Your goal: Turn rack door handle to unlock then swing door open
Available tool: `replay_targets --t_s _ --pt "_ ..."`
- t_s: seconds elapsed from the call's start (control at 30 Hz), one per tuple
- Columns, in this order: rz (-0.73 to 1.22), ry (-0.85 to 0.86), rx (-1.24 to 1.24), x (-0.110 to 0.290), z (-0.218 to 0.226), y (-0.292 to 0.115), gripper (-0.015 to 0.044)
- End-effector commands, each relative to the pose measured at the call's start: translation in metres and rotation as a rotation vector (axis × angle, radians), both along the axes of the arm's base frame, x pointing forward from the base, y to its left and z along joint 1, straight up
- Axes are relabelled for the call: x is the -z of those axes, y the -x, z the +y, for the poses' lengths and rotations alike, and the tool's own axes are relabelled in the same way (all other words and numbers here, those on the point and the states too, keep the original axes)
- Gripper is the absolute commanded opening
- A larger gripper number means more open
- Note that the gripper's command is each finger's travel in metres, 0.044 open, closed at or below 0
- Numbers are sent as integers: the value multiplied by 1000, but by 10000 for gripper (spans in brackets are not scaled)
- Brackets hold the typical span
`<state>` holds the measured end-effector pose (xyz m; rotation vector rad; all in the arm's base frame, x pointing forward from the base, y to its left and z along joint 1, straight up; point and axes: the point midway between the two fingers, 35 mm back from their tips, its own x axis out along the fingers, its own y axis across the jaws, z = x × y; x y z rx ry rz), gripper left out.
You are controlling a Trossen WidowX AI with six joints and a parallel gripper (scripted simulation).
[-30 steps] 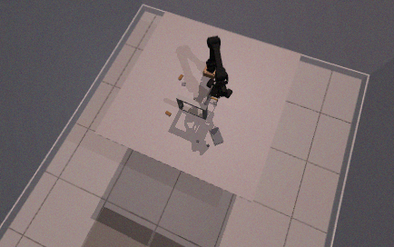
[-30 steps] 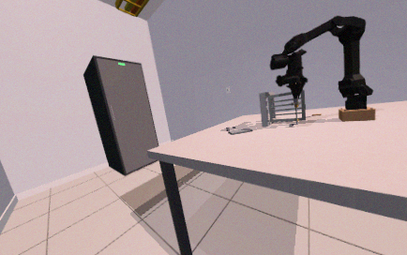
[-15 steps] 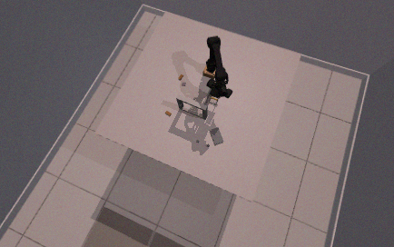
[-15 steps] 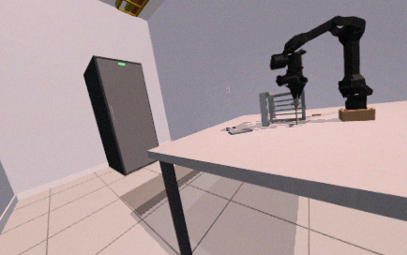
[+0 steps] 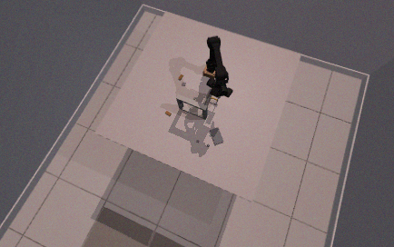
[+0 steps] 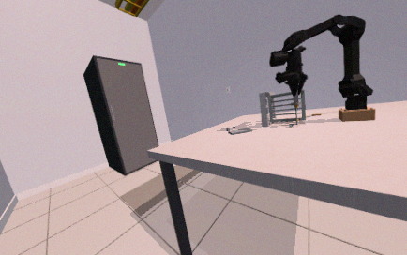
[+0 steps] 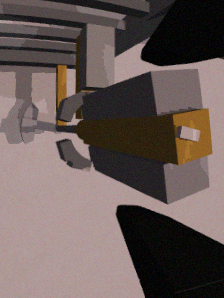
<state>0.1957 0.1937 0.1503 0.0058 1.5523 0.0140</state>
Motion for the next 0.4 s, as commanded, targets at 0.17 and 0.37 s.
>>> replay_targets --t_s 0.17,0.37 --pt "-3 -1 3 -12 1 -1 297" --pt "-3 -1 3 -19 1 -1 297"
